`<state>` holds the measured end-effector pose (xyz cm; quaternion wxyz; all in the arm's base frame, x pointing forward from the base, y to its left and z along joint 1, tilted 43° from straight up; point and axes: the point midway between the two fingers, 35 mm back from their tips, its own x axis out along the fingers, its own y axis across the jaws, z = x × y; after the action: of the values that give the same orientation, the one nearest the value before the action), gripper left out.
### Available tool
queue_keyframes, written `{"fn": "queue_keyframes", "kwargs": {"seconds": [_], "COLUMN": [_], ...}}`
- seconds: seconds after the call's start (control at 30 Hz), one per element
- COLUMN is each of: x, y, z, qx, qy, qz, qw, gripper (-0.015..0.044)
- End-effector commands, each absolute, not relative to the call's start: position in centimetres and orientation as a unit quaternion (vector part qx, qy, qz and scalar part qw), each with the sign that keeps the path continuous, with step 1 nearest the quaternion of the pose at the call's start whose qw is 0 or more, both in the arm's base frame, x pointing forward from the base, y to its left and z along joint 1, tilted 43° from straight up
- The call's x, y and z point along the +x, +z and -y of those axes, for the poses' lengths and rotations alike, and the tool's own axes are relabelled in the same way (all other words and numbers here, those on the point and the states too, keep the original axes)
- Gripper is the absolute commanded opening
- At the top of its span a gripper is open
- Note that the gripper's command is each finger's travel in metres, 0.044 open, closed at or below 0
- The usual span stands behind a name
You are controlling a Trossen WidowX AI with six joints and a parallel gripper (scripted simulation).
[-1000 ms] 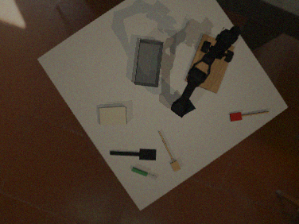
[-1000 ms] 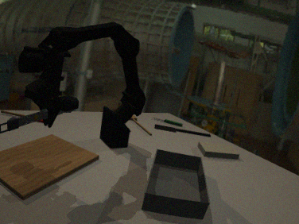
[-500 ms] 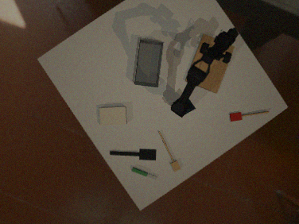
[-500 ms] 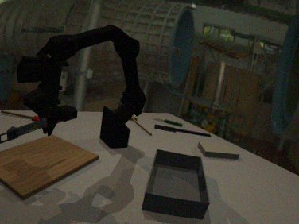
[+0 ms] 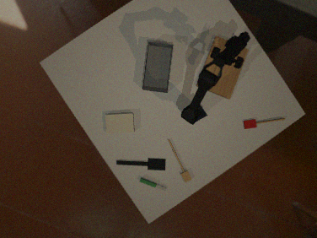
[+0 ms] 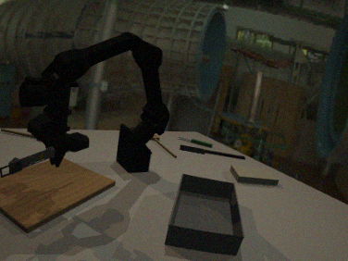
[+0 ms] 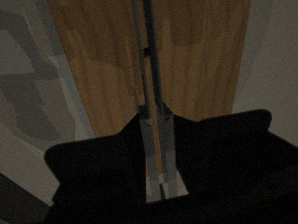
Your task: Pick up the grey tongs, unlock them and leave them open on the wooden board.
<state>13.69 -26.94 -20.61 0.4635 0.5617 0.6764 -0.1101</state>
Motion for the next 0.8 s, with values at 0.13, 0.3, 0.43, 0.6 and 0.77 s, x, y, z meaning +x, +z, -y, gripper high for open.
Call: {"fn": "queue_keyframes", "kwargs": {"seconds": [0.13, 0.3, 0.43, 0.6, 0.77], "x": [13.9, 13.9, 13.9, 13.9, 13.9], "y": [-21.5, -22.0, -22.5, -23.0, -23.1], "z": [26.1, 25.5, 25.0, 24.4, 24.2], "qx": [0.564, 0.564, 0.564, 0.564, 0.564], "qy": [-0.111, -0.111, -0.111, -0.111, -0.111], "qz": [-0.673, -0.673, -0.673, -0.673, -0.673], "qw": [0.465, 0.465, 0.465, 0.465, 0.465], "gripper": [-0.0150, -0.0150, -0.0150, -0.0150, -0.0150]}}
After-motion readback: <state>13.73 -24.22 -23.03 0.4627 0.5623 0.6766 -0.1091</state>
